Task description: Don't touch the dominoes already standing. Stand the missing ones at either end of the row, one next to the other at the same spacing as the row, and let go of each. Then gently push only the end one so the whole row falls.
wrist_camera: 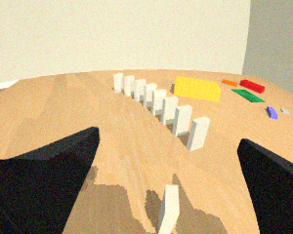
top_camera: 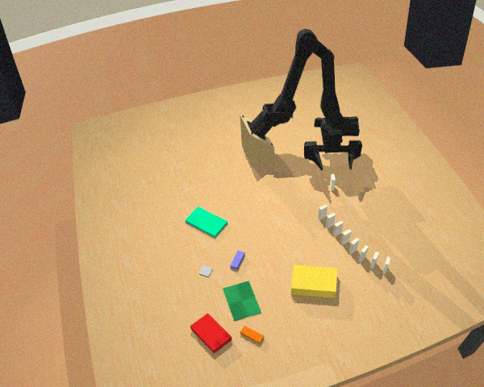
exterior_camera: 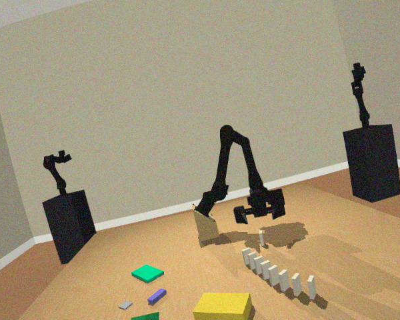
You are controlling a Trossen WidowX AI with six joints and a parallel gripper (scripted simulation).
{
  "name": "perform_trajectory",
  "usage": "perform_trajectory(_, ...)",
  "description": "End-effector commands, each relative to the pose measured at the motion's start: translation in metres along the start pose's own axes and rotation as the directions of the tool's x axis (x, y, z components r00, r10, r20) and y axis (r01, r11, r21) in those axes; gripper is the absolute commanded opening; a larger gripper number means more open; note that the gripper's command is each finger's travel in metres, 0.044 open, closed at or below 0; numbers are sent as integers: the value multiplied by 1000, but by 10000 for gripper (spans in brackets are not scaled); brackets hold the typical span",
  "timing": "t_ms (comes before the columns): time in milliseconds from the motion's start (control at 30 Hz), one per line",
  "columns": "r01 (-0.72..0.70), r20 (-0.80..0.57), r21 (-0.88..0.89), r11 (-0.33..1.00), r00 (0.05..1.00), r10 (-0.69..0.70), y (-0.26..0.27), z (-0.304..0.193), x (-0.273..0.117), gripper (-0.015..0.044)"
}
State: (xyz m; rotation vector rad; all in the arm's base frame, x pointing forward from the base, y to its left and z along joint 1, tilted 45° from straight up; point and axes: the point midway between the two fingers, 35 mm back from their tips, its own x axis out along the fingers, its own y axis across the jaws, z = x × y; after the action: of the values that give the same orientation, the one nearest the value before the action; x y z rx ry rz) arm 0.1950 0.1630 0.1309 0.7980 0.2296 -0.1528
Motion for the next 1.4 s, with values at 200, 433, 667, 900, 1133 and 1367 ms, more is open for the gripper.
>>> perform_trajectory(200,114,-44,-93,989,992,-118,-4,16,26,440)
perform_trajectory(433,204,-202,-452,868,925,-322,-25,25,59,440)
perform_trajectory(667,91,-392,-682,726,792,-467,-51,43,81,440)
perform_trajectory(900,-153,-538,-763,628,688,-487,-55,35,75,440)
perform_trajectory(1133,-632,-780,-623,461,453,-432,-52,25,55,440)
perform_trajectory(1367,-955,-962,-228,188,191,-194,-25,31,30,440)
